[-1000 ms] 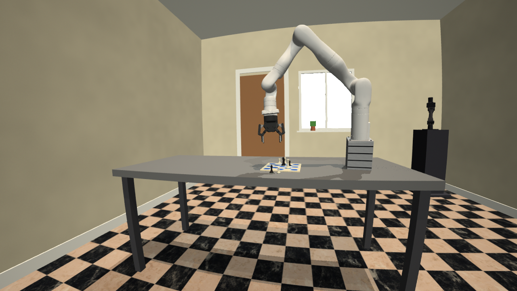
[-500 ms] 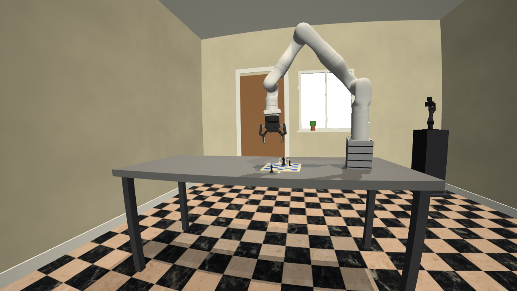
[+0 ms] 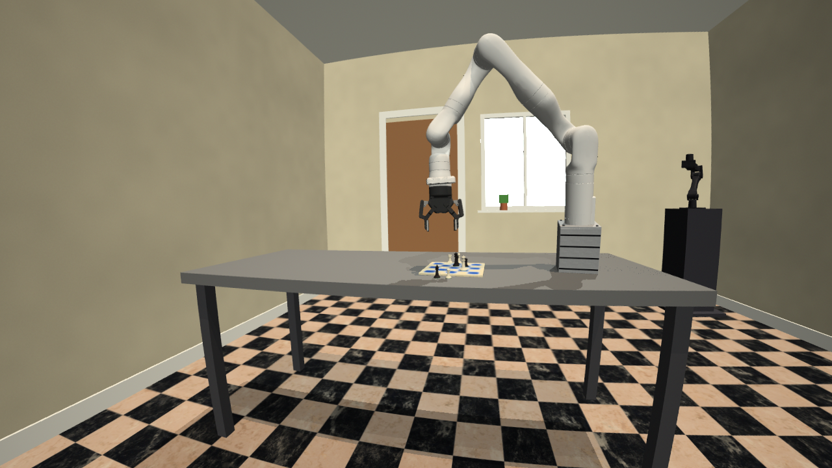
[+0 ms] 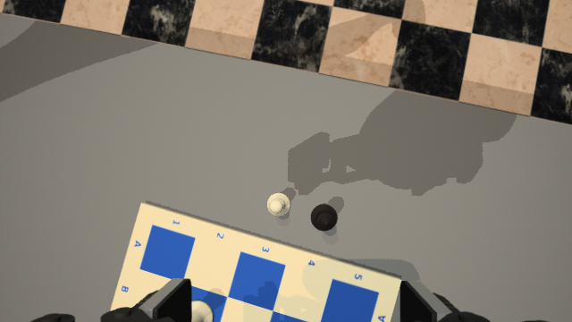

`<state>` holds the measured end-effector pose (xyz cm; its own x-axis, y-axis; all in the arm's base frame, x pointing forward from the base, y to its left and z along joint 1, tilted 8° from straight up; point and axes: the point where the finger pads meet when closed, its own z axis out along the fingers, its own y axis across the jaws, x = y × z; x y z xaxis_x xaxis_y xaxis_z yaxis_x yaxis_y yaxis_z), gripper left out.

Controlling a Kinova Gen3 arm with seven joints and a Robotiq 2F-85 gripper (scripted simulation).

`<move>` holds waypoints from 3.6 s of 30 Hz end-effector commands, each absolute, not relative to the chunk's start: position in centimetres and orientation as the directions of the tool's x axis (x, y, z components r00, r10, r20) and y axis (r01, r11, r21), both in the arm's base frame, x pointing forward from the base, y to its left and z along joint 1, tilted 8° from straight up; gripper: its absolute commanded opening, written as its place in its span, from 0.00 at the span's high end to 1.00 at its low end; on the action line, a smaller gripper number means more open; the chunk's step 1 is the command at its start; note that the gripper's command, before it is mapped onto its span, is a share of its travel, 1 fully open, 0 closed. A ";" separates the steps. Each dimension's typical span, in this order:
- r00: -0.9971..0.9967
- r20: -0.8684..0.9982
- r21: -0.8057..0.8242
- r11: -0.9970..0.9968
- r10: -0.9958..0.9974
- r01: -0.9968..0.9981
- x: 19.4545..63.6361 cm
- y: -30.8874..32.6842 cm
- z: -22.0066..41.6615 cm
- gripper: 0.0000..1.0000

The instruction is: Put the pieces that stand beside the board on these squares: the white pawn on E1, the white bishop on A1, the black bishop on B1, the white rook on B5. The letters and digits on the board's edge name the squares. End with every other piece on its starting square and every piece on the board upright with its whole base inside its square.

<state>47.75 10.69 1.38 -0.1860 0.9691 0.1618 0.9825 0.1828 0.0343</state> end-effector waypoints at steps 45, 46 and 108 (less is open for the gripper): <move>-0.228 0.126 0.053 0.223 0.966 0.973 45.7 13.0 1.5 0.00; -0.230 0.123 0.055 0.225 0.965 0.973 45.6 13.1 1.5 0.00; 0.378 0.121 -0.044 -0.375 0.918 0.926 44.6 13.6 -0.7 0.00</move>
<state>44.95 13.33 -0.20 0.3433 0.9297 0.1330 0.9391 -0.3420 -0.0336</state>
